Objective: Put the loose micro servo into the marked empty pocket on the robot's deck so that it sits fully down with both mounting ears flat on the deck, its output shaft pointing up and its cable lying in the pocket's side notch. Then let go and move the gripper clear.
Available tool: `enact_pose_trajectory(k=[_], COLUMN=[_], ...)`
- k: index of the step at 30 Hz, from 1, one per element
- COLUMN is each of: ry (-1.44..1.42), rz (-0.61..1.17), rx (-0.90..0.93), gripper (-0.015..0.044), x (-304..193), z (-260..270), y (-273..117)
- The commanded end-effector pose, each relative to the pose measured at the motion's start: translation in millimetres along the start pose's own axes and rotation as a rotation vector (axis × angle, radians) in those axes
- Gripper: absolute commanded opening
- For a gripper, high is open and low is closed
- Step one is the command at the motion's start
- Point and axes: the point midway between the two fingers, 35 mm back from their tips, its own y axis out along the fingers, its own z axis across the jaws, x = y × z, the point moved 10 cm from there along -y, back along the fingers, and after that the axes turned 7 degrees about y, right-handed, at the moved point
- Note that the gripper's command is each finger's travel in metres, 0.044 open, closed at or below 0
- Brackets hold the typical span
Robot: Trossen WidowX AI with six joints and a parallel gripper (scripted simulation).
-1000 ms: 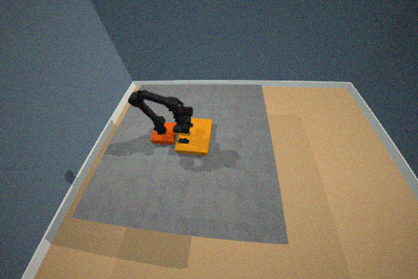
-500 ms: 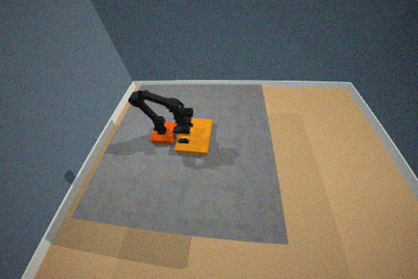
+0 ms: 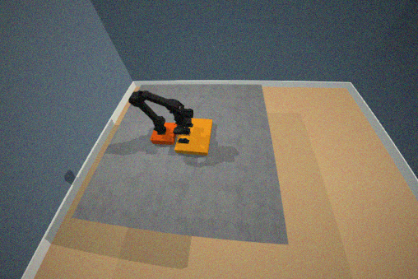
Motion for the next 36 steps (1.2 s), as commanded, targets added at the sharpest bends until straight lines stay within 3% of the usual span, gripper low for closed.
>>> enact_pose_trajectory(k=[1,36], ry=[0.003,0.003], rz=[-0.003,-0.003], rx=[-0.003,-0.003], gripper=[0.0,0.0], x=[0.4,0.5], z=[0.0,-0.2], y=[3.6,38.8])
